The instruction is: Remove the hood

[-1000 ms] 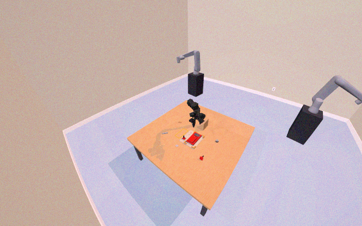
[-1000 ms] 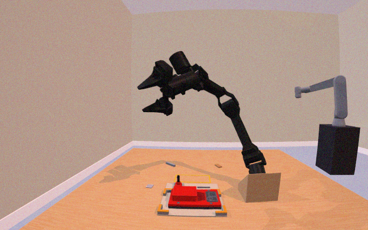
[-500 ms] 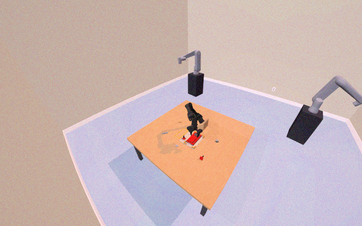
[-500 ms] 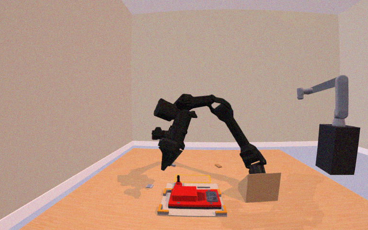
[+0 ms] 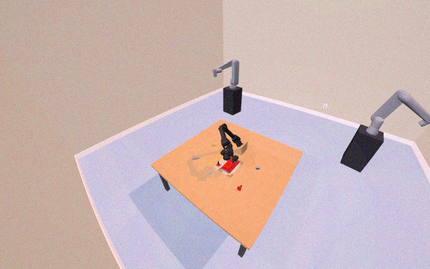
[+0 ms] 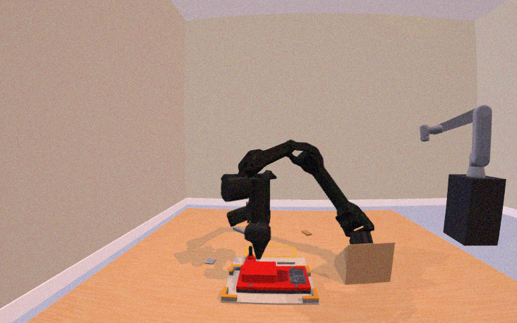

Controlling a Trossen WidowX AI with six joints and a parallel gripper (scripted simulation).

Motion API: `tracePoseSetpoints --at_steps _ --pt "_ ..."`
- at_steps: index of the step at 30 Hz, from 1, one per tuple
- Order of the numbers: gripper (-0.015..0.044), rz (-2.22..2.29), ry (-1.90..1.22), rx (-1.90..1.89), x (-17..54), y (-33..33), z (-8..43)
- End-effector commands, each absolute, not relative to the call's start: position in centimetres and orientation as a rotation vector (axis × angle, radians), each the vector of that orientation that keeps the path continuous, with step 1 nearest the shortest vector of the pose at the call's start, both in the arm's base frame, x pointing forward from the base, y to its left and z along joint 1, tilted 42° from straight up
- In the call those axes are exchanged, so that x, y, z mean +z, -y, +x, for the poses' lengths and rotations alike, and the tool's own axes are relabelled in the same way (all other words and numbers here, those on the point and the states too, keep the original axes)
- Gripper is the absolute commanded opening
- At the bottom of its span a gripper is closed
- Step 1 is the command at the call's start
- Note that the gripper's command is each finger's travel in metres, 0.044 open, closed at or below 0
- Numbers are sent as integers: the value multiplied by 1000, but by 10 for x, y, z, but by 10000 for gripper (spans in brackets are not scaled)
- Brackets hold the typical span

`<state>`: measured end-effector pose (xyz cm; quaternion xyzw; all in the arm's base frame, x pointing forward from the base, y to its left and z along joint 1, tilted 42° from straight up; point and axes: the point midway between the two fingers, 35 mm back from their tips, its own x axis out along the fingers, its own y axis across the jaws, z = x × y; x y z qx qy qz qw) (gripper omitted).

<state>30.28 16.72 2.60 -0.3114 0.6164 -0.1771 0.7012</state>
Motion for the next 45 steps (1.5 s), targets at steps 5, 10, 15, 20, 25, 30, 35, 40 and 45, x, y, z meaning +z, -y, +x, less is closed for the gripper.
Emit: tracePoseSetpoints --at_steps 5,10,15,20,25,30,35,40,45 --pt "440 -699 -1377 -406 22 -161 303" --pt "440 -699 -1377 -406 19 -158 304" --pt "440 -699 -1377 -406 15 -155 305" --pt "440 -699 -1376 -406 12 -152 306" --pt "440 -699 -1376 -406 9 -149 307" --pt "440 -699 -1376 -406 6 -146 308" --pt "440 -699 -1376 -407 3 -143 309" --pt "440 -699 -1376 -407 0 -140 310" --pt "440 -700 -1376 -407 -3 -137 311"
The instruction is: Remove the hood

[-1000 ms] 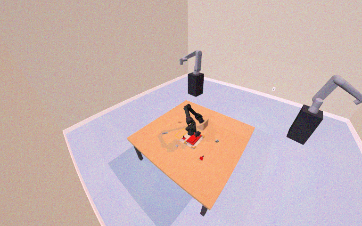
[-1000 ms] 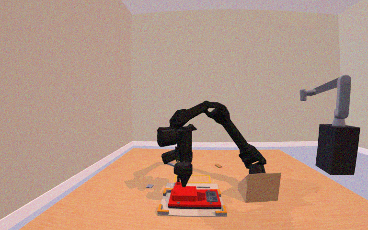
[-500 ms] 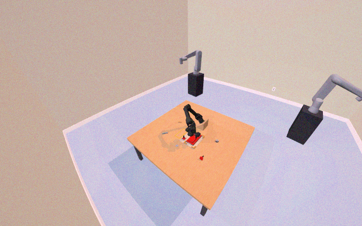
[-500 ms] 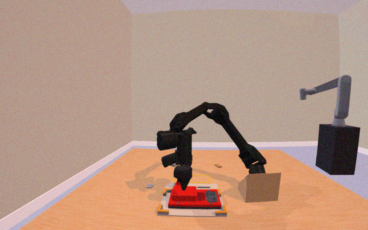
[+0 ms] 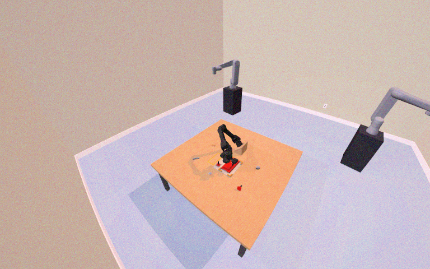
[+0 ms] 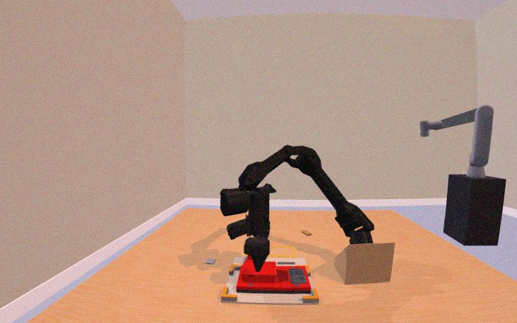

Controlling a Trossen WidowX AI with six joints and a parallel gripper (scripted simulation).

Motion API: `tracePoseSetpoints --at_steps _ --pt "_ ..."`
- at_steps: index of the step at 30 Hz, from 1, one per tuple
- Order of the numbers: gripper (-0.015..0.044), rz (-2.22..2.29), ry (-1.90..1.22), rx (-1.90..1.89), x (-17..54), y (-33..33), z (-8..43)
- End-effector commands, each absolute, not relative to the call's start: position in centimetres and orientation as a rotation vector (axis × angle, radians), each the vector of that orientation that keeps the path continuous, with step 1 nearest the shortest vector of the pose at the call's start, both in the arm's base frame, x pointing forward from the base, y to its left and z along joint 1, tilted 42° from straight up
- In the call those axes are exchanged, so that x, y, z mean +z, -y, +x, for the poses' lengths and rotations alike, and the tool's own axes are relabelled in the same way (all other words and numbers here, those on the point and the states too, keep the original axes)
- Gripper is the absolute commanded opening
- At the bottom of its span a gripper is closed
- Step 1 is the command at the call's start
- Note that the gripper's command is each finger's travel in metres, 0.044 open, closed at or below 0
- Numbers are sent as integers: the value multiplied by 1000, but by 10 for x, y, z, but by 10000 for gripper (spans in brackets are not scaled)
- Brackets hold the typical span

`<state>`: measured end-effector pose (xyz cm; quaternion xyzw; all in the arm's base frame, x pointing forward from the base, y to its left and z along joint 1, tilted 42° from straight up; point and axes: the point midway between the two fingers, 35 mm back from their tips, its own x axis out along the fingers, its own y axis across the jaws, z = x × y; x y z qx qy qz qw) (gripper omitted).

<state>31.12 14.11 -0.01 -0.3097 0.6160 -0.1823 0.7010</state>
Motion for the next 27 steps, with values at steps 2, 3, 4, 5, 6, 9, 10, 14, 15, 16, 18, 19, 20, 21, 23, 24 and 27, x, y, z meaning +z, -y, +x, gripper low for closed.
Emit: tracePoseSetpoints --at_steps 2,3,4,5,6,9,10,14,15,16,18,19,20,21,23,24,27 --pt "440 -700 -1376 -407 -4 -135 311" --pt "440 -700 -1376 -407 -5 -135 312" --pt "440 -700 -1375 -408 -5 -134 312" --pt "440 -700 -1375 -408 -6 -133 312" --pt "440 -700 -1375 -408 -6 -133 312" --pt "440 -700 -1375 -408 -8 -131 313" --pt "440 -700 -1375 -408 -9 -130 313" --pt "440 -700 -1375 -408 -11 -128 313" --pt "440 -700 -1375 -408 -11 -127 313" --pt "440 -700 -1375 -408 -11 -127 313" --pt "440 -700 -1375 -408 -11 -127 313" --pt "440 -700 -1375 -408 -11 -127 313" --pt "440 -700 -1375 -408 -12 -127 313" --pt "440 -700 -1375 -409 -12 -127 314" --pt "440 -700 -1375 -409 -13 -126 314" --pt "440 -700 -1375 -409 -13 -126 314" --pt "440 -700 -1375 -409 -14 -125 314"
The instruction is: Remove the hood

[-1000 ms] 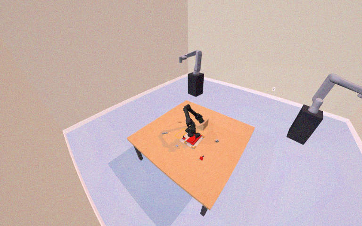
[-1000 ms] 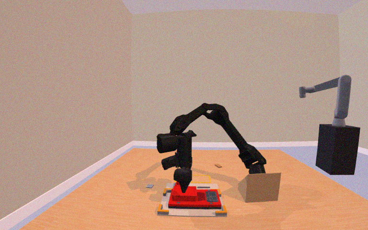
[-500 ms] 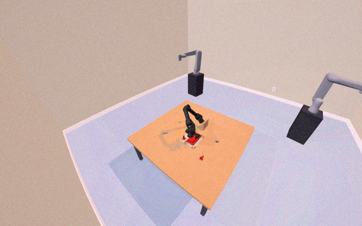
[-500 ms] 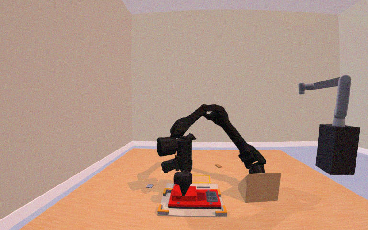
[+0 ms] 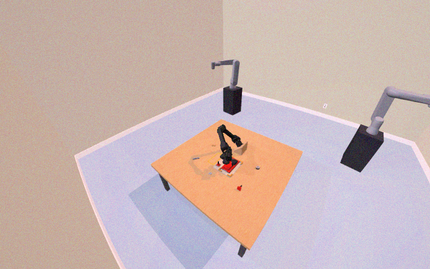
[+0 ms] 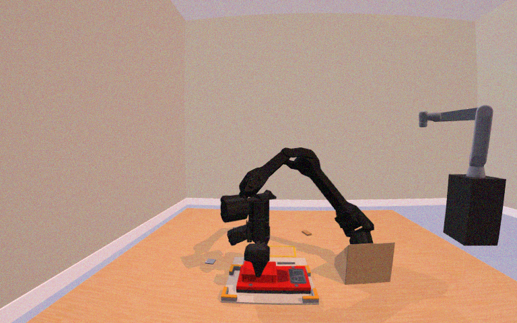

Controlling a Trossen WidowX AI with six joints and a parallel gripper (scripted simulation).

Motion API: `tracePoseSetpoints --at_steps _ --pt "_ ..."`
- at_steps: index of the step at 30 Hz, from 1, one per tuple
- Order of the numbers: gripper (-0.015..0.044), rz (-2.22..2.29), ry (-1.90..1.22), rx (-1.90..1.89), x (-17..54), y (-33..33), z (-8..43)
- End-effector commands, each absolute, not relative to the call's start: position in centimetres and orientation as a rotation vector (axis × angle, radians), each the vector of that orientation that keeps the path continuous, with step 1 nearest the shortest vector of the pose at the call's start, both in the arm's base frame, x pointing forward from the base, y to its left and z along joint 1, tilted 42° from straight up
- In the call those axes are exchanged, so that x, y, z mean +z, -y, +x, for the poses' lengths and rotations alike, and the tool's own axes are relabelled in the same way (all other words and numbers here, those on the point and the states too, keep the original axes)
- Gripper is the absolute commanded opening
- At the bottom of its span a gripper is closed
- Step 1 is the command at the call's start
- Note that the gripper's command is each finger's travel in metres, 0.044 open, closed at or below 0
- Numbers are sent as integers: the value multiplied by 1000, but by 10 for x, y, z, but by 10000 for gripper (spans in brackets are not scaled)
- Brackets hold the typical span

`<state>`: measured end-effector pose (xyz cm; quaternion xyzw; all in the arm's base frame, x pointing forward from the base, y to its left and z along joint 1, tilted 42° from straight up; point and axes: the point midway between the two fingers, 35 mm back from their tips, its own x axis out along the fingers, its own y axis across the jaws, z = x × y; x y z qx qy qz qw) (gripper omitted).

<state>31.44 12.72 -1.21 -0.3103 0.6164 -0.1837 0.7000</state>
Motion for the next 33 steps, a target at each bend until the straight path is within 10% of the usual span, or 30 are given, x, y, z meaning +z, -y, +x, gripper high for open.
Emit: tracePoseSetpoints --at_steps 1,33 --pt "440 -700 -1375 -409 -14 -124 314" --pt "440 -701 -1375 -409 -26 -114 317"
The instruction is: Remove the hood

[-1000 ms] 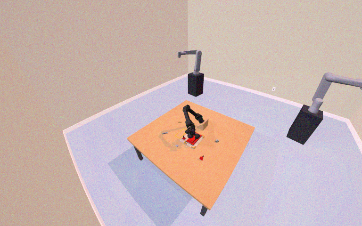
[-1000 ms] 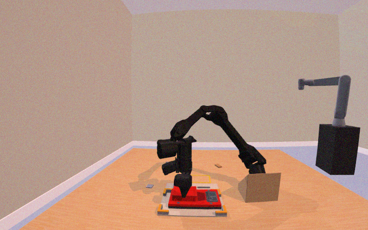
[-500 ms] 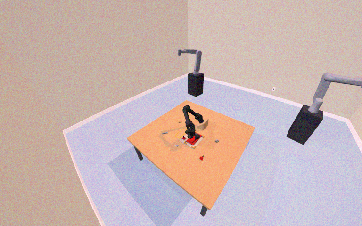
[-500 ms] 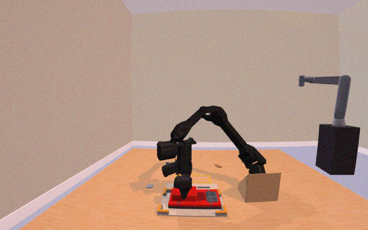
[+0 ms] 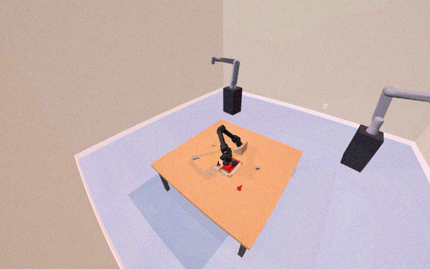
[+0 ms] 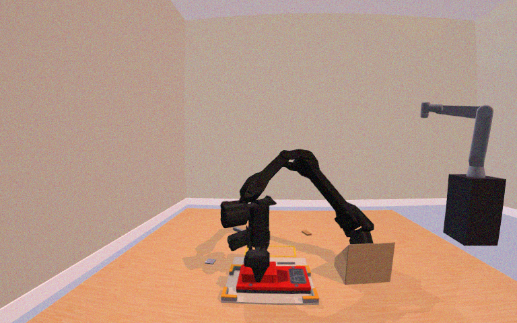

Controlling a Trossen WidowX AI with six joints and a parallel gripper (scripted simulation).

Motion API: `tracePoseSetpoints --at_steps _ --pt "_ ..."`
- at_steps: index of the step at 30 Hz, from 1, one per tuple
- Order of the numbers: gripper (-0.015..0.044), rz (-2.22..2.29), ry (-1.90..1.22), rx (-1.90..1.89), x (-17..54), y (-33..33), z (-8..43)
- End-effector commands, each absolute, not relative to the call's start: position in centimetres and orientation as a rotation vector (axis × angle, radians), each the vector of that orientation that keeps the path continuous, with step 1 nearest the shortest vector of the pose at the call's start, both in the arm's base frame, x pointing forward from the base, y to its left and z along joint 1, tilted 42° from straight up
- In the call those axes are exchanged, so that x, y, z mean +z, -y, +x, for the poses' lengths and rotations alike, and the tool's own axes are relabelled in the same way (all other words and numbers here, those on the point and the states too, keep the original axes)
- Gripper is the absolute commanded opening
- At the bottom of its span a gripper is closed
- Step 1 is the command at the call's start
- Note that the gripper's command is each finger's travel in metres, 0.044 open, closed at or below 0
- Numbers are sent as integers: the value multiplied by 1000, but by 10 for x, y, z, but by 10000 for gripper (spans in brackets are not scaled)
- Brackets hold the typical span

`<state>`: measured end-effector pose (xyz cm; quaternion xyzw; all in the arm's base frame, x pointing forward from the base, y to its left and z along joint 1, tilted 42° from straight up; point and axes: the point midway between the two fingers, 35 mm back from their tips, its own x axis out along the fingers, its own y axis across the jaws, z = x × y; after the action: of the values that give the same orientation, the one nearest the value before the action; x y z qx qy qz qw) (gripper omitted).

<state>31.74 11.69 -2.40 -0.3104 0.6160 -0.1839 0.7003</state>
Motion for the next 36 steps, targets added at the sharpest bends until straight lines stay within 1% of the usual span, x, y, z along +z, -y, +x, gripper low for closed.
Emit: tracePoseSetpoints --at_steps 1,3,13,24,36 --pt "414 -691 -1372 -410 -24 -117 317" --pt "361 -691 -1372 -410 -24 -117 317" --pt "295 -691 -1372 -410 -24 -117 317" --pt "6 -691 -1372 -409 -20 -121 317" --pt "0 -691 -1372 -408 -14 -126 315"
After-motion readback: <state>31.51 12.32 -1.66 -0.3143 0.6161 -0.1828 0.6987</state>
